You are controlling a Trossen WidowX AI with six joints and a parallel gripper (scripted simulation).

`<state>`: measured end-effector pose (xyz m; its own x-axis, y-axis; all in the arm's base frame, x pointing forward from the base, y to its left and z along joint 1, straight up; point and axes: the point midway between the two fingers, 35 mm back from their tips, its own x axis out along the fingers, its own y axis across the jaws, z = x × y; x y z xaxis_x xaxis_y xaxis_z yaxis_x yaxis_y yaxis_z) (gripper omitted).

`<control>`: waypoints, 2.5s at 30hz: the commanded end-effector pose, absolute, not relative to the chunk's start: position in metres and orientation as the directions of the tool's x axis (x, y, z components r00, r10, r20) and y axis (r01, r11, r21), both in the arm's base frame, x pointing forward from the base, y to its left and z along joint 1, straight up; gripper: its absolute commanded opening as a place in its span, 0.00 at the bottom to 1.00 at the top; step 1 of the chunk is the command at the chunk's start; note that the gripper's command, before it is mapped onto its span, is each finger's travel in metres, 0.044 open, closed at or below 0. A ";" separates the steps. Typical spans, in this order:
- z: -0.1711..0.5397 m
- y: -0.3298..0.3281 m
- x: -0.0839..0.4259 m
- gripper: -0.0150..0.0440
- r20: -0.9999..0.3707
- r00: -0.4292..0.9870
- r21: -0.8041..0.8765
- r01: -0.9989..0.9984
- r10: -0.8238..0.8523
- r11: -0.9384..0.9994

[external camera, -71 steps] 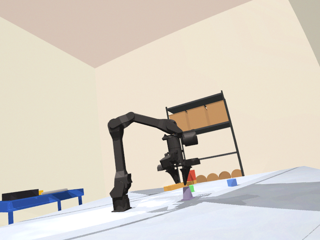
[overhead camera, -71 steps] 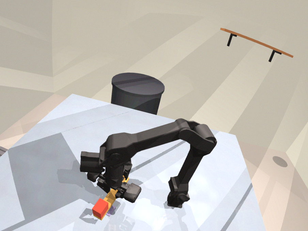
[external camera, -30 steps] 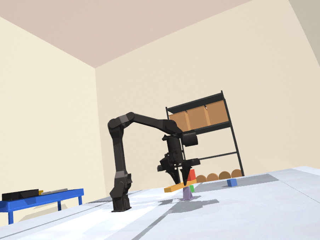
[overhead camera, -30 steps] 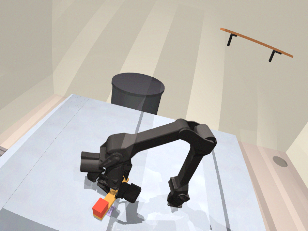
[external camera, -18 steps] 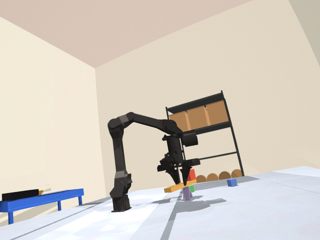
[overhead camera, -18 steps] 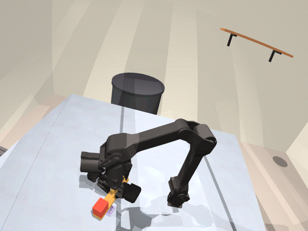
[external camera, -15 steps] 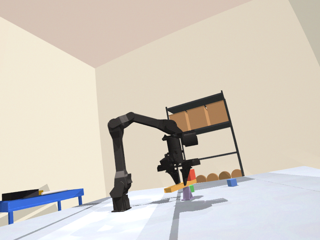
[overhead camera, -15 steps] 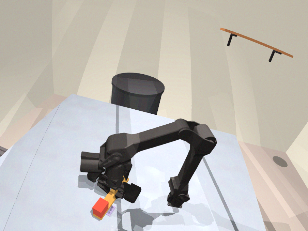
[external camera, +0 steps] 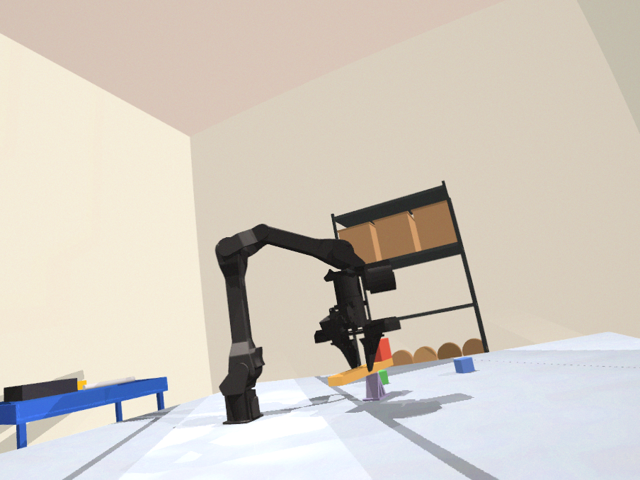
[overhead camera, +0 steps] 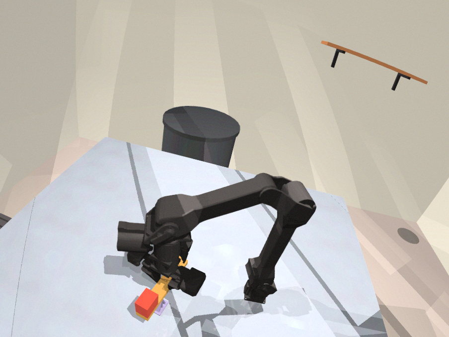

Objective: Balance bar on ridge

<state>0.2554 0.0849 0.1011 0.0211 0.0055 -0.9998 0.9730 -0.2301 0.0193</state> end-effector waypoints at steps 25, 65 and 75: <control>0.101 0.085 0.255 0.54 -1.000 0.021 0.019 0.973 0.005 -0.230; 0.101 0.085 0.255 0.57 -1.000 0.021 0.019 0.973 0.005 -0.230; 0.101 0.085 0.255 1.00 -1.000 0.021 0.019 0.973 0.005 -0.230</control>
